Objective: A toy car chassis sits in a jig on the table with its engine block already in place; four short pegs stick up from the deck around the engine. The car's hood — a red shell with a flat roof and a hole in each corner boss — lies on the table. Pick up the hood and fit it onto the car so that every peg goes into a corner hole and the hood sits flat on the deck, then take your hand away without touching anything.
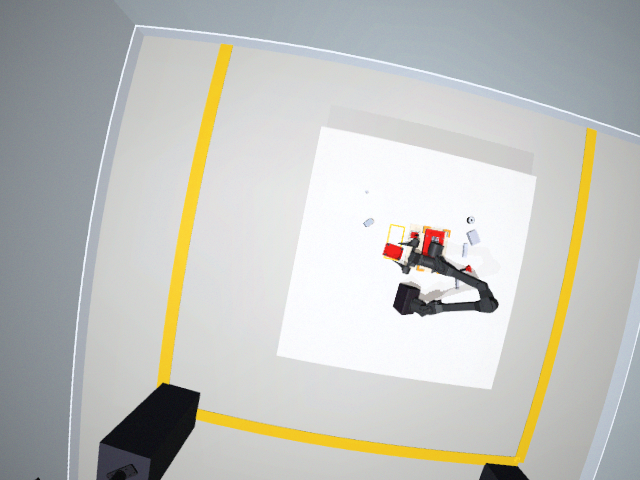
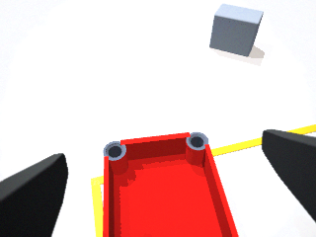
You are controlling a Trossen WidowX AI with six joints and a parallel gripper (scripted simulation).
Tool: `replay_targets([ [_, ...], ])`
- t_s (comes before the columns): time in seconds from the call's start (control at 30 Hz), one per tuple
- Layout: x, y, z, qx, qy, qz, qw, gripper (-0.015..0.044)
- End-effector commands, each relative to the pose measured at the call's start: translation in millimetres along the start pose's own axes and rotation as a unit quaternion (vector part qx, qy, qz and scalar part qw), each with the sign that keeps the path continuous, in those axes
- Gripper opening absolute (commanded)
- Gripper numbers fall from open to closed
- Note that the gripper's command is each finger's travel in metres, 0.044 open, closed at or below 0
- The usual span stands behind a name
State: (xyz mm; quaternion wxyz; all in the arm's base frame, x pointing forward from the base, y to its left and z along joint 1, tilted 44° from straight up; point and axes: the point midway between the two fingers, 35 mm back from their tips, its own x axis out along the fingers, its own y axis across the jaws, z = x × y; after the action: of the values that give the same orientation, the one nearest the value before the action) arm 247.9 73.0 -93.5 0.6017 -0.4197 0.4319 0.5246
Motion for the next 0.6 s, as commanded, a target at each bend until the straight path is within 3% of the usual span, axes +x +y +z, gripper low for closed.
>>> replay_targets([
  [0.0,2.1,1.6,-2.5,-0.001,-0.002,0.002,1.0,0.044],
  [0.57,7.4,1.1,-12.9,-0.002,-0.003,0.0,1.0,0.044],
])
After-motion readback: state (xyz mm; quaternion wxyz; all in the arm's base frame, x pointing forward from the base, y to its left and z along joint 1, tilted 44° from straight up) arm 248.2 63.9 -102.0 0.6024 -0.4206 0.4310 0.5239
